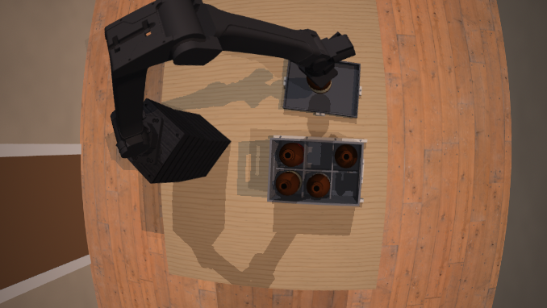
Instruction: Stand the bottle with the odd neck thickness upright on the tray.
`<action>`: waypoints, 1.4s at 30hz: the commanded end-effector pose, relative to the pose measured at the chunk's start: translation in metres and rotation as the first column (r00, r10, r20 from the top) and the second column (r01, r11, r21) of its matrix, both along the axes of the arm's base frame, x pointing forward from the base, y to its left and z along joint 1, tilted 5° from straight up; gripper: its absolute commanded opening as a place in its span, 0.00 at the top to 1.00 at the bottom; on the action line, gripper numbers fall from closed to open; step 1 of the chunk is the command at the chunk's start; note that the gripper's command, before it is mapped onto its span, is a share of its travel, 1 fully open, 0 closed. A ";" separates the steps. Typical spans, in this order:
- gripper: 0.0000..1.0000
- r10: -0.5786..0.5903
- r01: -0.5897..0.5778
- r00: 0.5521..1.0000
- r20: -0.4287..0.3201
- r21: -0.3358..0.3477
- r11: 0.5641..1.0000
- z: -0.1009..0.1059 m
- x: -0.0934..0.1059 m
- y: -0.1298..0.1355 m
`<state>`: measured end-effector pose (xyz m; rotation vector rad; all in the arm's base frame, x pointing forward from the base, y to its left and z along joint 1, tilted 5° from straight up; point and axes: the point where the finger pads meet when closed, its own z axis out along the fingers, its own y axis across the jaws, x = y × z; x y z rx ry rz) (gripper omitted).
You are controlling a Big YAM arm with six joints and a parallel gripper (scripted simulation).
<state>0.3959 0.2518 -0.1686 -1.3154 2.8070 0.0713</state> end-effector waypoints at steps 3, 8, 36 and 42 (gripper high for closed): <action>1.00 0.002 -0.003 0.999 0.051 0.030 1.000 -0.001 0.020 0.022; 1.00 0.002 -0.003 0.999 0.050 0.029 1.000 -0.014 0.020 0.023; 1.00 0.001 -0.004 0.997 0.075 0.047 0.999 -0.027 0.028 0.030; 1.00 0.001 -0.004 0.997 0.073 0.045 0.999 -0.028 0.028 0.030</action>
